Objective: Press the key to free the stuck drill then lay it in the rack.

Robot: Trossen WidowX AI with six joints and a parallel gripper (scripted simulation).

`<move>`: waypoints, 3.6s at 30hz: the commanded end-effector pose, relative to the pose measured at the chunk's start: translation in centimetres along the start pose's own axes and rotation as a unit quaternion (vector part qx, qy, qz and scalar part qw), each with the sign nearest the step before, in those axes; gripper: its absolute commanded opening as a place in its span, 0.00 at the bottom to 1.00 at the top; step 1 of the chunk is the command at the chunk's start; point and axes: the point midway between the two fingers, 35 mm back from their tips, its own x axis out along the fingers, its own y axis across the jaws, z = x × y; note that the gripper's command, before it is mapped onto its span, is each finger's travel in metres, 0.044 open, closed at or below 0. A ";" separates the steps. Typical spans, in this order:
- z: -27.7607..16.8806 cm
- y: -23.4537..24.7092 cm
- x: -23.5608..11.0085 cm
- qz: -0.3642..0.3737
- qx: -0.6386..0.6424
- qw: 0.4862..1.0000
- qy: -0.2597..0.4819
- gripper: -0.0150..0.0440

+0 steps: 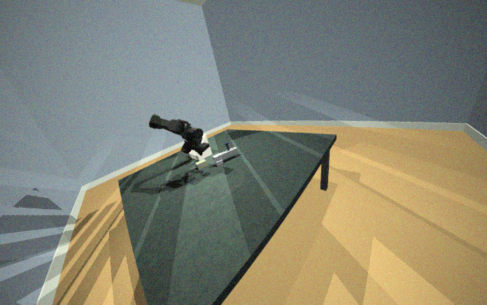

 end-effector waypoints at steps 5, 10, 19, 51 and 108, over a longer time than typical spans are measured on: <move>-10.0 5.3 -0.1 0.007 -0.320 0.946 -0.060 0.25; -17.9 6.6 0.5 -0.006 -0.526 0.842 -0.116 0.25; -18.8 6.3 0.7 -0.009 -0.545 0.830 -0.121 0.25; -18.8 6.3 2.1 -0.010 -0.552 0.824 -0.125 0.25; -18.7 6.2 3.7 -0.010 -0.552 0.824 -0.125 0.25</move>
